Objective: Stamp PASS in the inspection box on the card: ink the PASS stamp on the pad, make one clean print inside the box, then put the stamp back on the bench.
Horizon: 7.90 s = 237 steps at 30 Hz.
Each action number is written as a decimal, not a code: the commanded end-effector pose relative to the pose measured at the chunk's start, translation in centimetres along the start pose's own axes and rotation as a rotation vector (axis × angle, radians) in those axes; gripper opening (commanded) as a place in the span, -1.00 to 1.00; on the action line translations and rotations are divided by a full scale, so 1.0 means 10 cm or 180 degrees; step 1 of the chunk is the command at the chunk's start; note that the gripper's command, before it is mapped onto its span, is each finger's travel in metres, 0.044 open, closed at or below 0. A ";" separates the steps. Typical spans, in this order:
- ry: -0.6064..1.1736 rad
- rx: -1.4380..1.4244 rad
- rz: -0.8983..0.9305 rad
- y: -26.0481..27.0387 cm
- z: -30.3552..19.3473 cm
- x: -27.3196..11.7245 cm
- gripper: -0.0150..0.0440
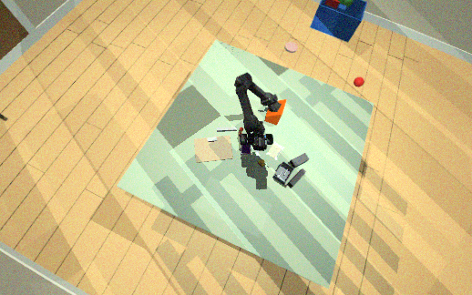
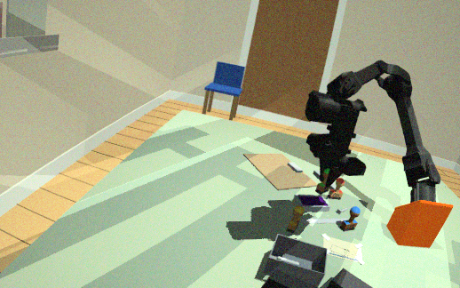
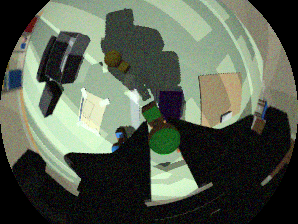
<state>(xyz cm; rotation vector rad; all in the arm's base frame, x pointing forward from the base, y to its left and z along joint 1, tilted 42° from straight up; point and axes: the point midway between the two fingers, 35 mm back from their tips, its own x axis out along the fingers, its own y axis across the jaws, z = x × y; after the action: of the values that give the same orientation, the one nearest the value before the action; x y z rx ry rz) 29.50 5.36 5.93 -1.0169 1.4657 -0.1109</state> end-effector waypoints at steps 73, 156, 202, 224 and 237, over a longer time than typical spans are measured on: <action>-0.0019 0.3708 -0.0024 1.53 0.13 0.20 -0.49; -0.0020 0.3676 -0.0033 1.52 0.11 0.70 -0.49; -0.0020 0.3673 -0.0033 1.52 0.11 0.74 -0.49; -0.0020 0.3673 -0.0032 1.52 0.11 0.65 -0.49; -0.0018 0.3672 -0.0026 1.53 0.13 0.46 -0.49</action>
<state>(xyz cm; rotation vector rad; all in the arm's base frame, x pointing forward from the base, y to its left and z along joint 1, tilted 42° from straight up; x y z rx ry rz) 23.62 11.69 -7.72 -0.0815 1.0988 -0.8504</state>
